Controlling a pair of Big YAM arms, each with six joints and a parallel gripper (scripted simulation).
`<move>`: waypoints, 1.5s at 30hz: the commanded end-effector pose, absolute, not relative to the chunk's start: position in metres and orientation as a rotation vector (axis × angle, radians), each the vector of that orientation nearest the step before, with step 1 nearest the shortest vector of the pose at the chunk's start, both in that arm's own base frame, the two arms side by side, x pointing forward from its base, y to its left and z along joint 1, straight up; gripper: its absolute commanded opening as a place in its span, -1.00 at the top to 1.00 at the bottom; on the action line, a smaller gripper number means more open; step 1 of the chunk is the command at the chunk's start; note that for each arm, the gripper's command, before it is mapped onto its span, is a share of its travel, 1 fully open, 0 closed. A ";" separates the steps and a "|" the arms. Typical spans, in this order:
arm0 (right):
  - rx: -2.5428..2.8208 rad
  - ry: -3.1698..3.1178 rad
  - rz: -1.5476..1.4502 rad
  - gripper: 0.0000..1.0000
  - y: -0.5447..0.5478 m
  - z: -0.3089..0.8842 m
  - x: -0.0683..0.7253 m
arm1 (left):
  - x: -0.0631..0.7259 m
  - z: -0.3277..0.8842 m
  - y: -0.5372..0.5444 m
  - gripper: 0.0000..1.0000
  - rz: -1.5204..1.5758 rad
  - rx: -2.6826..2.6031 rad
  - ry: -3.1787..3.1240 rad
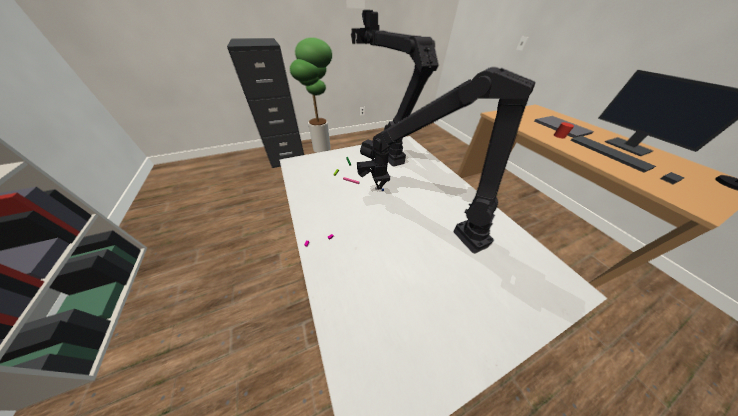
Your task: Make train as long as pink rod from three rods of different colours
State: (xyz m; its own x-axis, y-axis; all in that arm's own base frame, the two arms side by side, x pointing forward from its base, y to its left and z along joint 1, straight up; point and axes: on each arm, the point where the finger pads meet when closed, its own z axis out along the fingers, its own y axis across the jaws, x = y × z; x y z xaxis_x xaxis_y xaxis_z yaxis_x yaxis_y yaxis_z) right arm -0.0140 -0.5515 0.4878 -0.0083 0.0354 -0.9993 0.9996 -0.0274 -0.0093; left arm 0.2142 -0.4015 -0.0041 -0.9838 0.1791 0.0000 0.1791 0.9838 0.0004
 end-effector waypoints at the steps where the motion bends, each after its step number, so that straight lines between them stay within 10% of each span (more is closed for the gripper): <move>1: 1.232 1.194 -1.232 -1.00 -0.545 0.501 -0.017 | 0.219 0.005 -0.409 0.91 -0.038 0.255 3.116; 45: 1.232 1.194 -1.232 -1.00 -0.545 0.501 -0.017 | 0.218 0.005 -0.415 0.91 -0.042 0.250 3.114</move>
State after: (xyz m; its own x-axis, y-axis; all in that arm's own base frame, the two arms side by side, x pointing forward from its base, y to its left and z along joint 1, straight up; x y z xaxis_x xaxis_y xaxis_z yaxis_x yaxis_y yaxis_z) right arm -0.0140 -0.5515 0.4878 -0.0083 0.0354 -0.9993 0.9996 -0.0274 -0.0093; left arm 0.2142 -0.4015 -0.0041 -0.9857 0.1688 0.0000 0.1688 0.9857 0.0005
